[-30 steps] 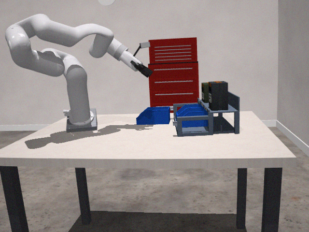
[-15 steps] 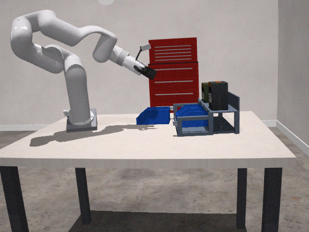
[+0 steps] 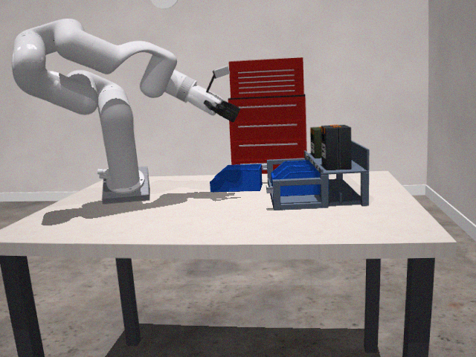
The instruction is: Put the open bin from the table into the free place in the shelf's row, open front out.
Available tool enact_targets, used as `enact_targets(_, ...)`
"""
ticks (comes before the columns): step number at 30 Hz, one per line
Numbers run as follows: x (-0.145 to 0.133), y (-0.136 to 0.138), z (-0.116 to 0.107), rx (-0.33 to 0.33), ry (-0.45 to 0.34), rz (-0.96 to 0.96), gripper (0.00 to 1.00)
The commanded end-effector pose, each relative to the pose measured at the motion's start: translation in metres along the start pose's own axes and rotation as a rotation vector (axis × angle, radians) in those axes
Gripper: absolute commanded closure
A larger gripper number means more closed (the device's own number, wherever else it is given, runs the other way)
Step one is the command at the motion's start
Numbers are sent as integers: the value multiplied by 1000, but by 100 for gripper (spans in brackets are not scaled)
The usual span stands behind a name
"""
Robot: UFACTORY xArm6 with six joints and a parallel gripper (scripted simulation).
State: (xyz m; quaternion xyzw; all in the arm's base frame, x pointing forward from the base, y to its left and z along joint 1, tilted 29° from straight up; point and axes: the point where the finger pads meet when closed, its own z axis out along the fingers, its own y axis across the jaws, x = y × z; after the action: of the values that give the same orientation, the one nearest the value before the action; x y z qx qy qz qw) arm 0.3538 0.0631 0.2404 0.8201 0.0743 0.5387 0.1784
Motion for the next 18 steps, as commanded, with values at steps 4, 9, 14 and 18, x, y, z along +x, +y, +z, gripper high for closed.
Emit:
enact_targets(4, 1, 1, -2, 0, 2, 1, 0)
enact_targets(9, 0, 2, -6, 0, 2, 1, 0)
enact_targets(14, 0, 2, -6, 0, 2, 1, 0)
enact_targets(18, 0, 2, -6, 0, 2, 1, 0)
